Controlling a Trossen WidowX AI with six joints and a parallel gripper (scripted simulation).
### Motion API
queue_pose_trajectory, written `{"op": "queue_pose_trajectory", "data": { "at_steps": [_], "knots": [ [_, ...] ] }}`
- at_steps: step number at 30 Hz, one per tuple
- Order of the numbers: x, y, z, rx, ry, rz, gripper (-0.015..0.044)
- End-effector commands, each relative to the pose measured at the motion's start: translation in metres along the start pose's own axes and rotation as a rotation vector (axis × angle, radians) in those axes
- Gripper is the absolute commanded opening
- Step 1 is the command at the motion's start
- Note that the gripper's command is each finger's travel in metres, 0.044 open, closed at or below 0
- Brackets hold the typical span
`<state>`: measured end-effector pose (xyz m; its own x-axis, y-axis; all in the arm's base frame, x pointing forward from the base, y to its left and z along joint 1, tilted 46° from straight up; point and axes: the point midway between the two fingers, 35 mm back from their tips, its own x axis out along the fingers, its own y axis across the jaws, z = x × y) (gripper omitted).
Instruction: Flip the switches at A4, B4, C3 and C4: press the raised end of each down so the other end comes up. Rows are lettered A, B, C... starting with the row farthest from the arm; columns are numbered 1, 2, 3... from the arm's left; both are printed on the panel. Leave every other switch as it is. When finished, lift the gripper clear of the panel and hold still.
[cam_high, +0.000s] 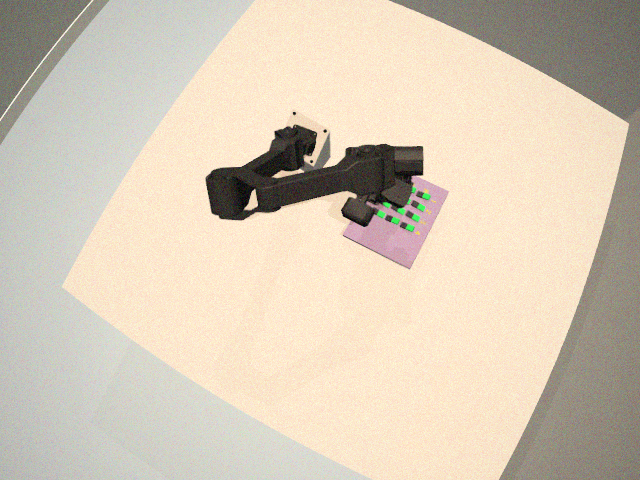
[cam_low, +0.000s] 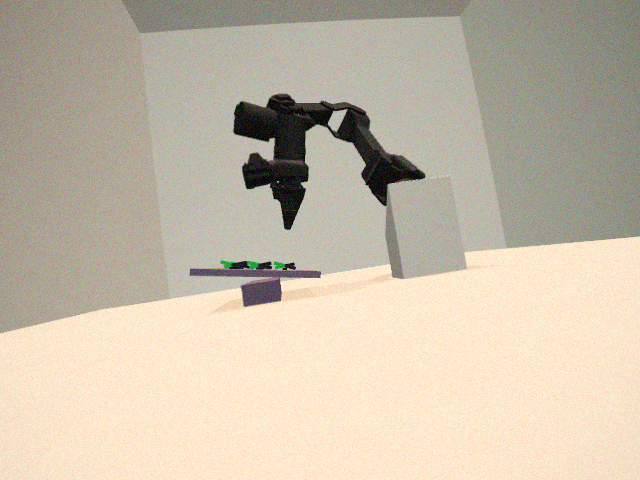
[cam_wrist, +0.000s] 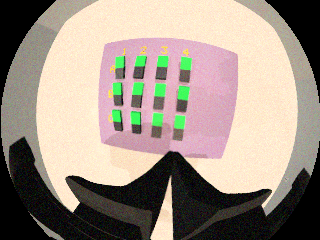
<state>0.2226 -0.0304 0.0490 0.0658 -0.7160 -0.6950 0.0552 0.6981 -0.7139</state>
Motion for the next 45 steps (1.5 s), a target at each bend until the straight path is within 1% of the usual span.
{"op": "queue_pose_trajectory", "data": {
  "at_steps": [1, 3, 5, 7, 12, 15, 28, 45],
  "knots": [
    [0.000, -0.008, -0.006, -0.007, 0.000, -0.005, 0.0000],
    [0.008, -0.007, -0.005, -0.007, -0.006, -0.003, 0.0000],
    [0.027, -0.008, -0.006, -0.007, -0.021, -0.004, 0.0000],
    [0.035, -0.008, -0.007, -0.007, -0.027, -0.006, 0.0000],
    [0.036, -0.008, -0.007, -0.007, -0.027, -0.006, 0.0000],
    [0.044, -0.009, -0.007, -0.007, -0.027, -0.007, 0.0000],
    [0.059, -0.009, -0.007, -0.007, -0.027, -0.008, 0.0000],
    [0.059, -0.009, -0.007, -0.007, -0.027, -0.008, 0.0000]
  ]
}}
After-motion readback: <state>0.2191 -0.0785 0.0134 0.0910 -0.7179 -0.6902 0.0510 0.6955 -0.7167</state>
